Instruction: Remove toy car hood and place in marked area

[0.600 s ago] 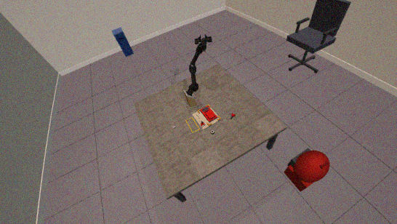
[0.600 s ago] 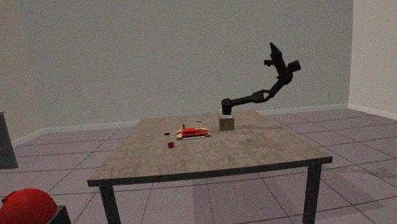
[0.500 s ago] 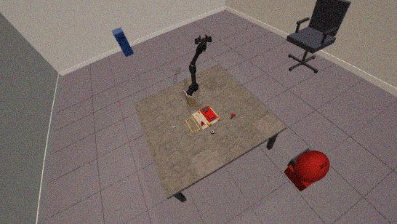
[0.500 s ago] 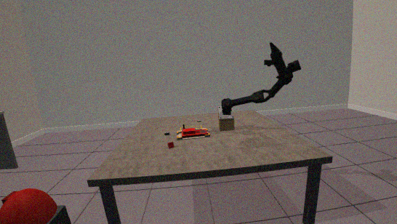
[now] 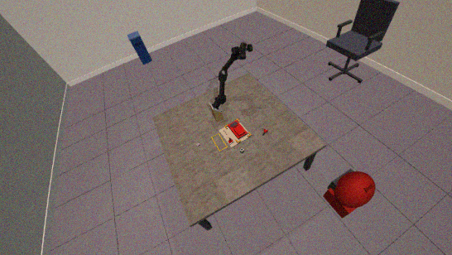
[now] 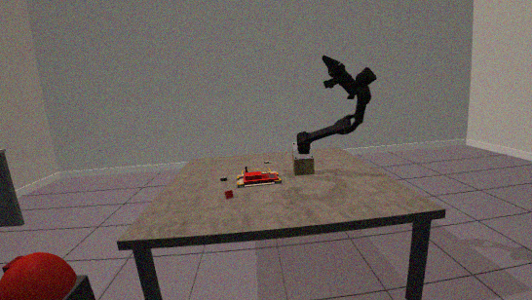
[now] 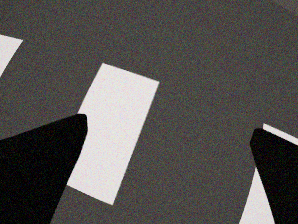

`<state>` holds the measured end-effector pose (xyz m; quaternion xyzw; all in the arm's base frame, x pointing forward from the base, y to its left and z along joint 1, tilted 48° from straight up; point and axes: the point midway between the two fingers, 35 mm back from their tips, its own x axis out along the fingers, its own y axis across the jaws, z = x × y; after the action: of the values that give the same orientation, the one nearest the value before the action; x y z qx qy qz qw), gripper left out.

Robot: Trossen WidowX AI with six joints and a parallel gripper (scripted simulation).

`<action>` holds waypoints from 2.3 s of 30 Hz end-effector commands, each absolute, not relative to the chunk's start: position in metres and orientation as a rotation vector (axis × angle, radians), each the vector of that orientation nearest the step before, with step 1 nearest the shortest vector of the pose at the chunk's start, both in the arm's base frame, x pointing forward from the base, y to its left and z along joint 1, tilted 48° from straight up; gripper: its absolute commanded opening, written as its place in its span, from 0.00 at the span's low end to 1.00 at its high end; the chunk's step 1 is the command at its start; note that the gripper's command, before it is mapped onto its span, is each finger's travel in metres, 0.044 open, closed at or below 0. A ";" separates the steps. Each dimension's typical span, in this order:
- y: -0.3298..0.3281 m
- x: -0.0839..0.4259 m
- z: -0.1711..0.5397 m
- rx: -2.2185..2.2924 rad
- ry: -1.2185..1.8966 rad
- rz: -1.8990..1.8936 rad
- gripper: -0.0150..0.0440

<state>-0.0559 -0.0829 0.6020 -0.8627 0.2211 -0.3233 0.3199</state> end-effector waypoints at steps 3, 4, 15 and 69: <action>-0.075 0.020 0.592 -2.236 0.482 -0.659 1.00; -0.072 0.035 0.590 -2.226 0.461 -0.620 1.00; -0.041 0.197 0.523 -1.983 0.303 -0.111 1.00; 0.095 0.311 0.069 0.539 1.434 0.769 1.00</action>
<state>0.3118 0.0930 0.0725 0.2323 0.6295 0.3395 0.6592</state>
